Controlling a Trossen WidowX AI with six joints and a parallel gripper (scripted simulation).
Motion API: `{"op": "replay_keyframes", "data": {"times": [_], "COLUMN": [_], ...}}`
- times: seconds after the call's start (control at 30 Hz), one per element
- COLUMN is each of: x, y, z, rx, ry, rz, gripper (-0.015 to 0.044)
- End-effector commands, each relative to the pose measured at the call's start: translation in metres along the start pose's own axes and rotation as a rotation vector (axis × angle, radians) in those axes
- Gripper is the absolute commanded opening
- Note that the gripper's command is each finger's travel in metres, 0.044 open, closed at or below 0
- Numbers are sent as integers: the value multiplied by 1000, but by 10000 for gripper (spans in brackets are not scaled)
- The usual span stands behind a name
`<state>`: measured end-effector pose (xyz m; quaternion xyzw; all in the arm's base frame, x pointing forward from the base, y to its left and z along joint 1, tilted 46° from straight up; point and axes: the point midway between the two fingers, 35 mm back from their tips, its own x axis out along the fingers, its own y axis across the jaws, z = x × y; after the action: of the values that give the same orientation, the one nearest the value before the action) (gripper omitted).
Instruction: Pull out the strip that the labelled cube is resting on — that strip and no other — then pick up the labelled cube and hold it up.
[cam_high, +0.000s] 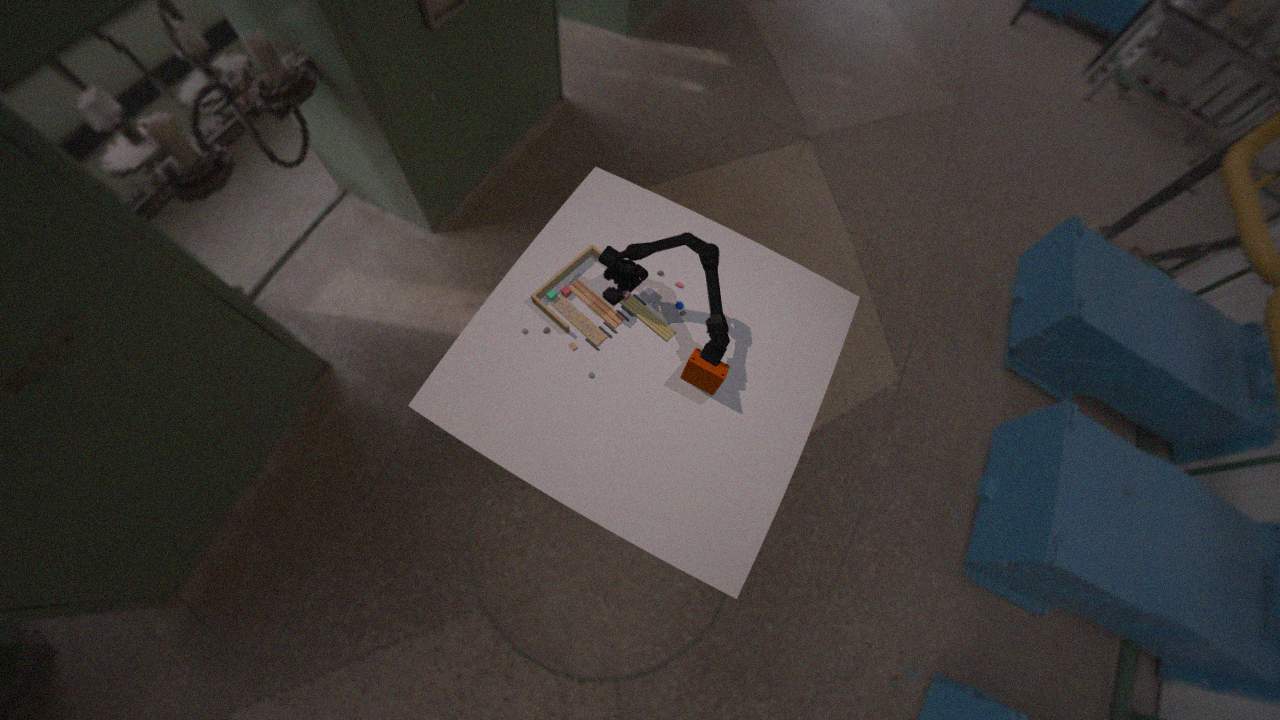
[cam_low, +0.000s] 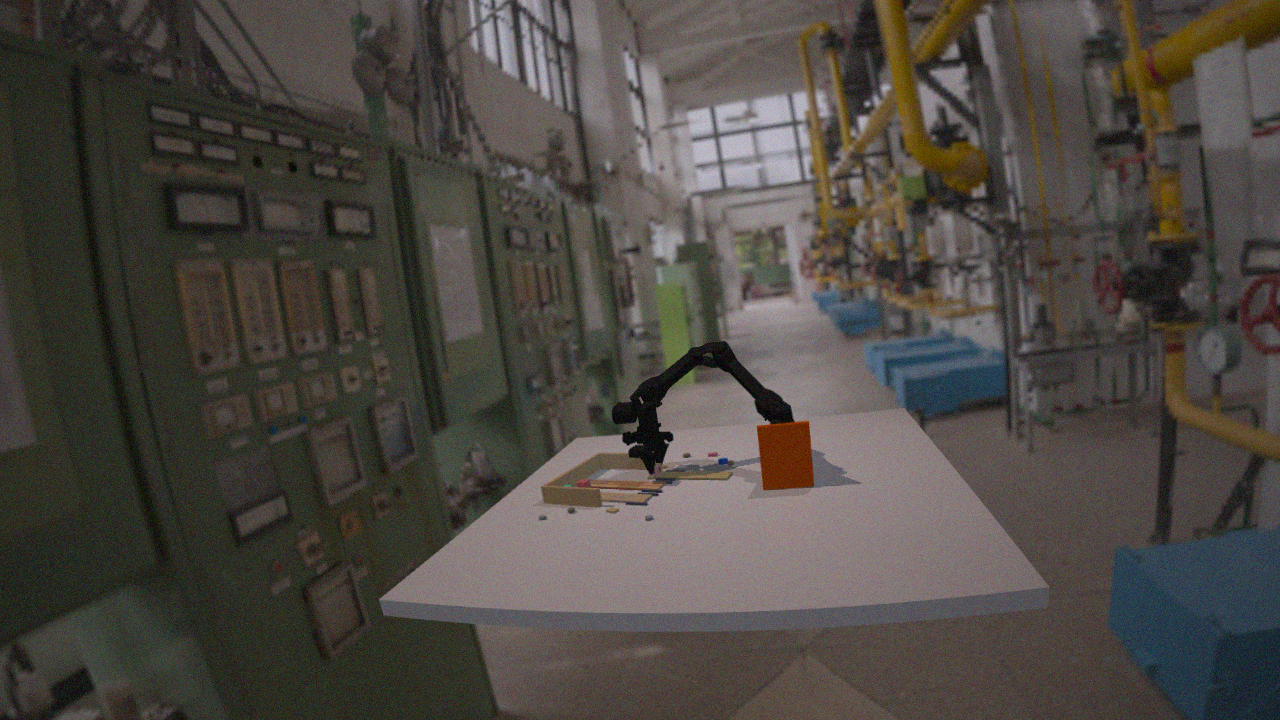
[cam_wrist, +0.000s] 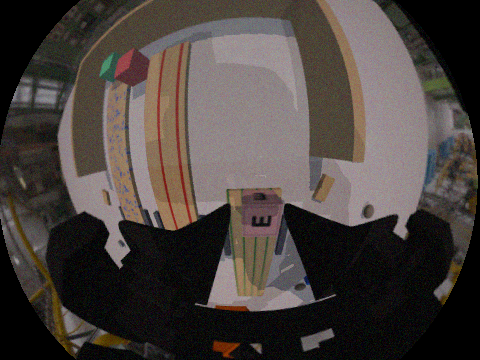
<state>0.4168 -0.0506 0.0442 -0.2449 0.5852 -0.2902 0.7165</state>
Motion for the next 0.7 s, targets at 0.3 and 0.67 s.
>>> {"op": "replay_keyframes", "data": {"times": [0.3,0.67], "x": [2,-13], "y": [0,2], "z": [0,-19], "rx": [0,-2], "ry": [1,2], "rz": [-1,0], "gripper": [118,0]}}
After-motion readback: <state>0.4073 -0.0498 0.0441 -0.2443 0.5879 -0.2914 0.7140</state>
